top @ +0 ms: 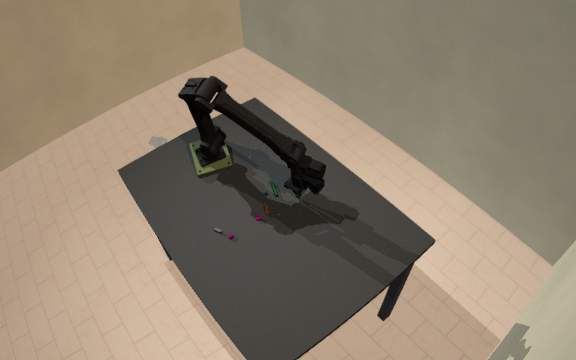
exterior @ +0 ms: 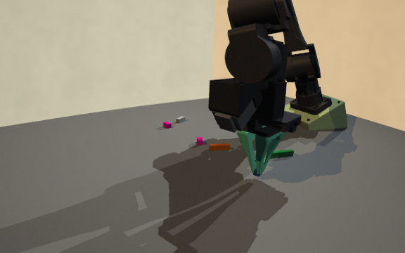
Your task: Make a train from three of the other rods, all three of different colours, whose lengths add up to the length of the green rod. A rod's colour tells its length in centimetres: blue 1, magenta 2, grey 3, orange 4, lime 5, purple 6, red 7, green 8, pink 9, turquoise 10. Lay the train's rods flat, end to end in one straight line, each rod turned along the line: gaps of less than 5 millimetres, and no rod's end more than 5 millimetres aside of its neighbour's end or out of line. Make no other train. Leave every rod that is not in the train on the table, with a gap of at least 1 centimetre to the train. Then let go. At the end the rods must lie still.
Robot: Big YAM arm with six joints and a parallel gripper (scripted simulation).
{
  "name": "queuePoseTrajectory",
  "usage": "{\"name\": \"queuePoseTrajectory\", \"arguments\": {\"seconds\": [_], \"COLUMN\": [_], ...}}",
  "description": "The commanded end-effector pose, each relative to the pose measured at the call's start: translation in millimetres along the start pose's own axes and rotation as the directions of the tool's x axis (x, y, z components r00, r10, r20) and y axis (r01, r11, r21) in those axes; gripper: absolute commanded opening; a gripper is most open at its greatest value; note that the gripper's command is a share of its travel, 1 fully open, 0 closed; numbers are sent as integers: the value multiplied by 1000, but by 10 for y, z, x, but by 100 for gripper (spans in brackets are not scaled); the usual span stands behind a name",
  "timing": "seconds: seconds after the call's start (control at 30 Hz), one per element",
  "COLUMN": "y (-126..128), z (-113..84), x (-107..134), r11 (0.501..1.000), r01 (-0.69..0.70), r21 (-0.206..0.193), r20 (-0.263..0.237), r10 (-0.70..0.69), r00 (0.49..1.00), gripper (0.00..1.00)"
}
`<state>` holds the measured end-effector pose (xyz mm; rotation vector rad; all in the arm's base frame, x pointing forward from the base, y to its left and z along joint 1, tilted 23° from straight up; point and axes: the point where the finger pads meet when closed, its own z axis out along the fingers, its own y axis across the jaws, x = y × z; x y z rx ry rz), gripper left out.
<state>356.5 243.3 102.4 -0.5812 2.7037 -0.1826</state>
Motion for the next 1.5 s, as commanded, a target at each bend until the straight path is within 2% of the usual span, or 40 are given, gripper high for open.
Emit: {"name": "queuePoseTrajectory", "arguments": {"seconds": [0.0, 0.73, 0.93, 1.47], "y": [-24, -18, -15, -17], "z": [-151, -122, -102, -30], "x": [-281, -287, -320, -258], "r11": [1000, 1000, 1000, 1000], "r01": [-11, -12, -16, -12], "r21": [-13, -13, -17, -13], "r20": [46, 46, 60, 48], "r10": [12, 12, 17, 12], "r00": [999, 999, 998, 999], "gripper": [4, 4, 4, 4]}}
